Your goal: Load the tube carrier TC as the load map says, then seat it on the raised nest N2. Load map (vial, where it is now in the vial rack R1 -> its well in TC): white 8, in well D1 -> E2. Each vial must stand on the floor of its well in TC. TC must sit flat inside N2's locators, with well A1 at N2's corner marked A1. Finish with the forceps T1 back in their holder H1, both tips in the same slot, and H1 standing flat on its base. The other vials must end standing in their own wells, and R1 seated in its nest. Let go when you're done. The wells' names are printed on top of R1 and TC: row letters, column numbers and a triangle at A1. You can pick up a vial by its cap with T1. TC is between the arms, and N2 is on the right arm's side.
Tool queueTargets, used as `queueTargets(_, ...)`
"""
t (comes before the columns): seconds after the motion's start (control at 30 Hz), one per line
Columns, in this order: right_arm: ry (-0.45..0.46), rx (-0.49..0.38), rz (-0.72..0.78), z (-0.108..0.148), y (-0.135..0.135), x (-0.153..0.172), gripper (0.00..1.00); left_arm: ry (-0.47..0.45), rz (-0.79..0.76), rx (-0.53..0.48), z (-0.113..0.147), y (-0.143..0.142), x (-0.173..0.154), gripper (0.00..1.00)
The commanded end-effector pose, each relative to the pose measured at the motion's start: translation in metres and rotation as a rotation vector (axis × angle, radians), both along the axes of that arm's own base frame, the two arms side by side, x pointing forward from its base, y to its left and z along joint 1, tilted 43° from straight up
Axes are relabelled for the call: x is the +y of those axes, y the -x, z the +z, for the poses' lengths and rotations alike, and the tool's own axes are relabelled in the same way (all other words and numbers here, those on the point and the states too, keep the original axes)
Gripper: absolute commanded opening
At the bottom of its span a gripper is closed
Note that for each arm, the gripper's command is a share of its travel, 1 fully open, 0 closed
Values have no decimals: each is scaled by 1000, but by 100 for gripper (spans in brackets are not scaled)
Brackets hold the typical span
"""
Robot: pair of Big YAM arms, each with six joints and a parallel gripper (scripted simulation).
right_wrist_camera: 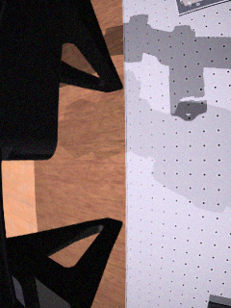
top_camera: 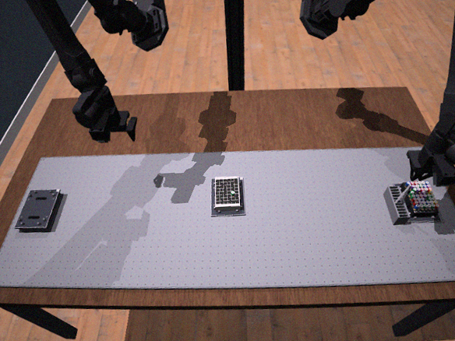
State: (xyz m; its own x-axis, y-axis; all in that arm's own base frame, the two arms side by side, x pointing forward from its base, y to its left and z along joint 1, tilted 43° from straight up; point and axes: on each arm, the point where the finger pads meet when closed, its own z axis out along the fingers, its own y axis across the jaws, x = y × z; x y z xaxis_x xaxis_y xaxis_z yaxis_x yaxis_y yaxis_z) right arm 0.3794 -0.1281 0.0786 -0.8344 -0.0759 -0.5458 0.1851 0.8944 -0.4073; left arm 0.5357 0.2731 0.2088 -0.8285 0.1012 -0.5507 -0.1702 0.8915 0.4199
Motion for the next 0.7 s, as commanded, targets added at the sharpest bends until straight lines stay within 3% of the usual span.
queueTargets(0.0, 8, -9, 14, 5, -4, 1, 100, 4, -7, 15, -14, -7, -3, 24)
queueTargets(0.67, 8, -9, 14, 5, -4, 1, 100, 8, -5, 13, -15, -7, -5, 24)
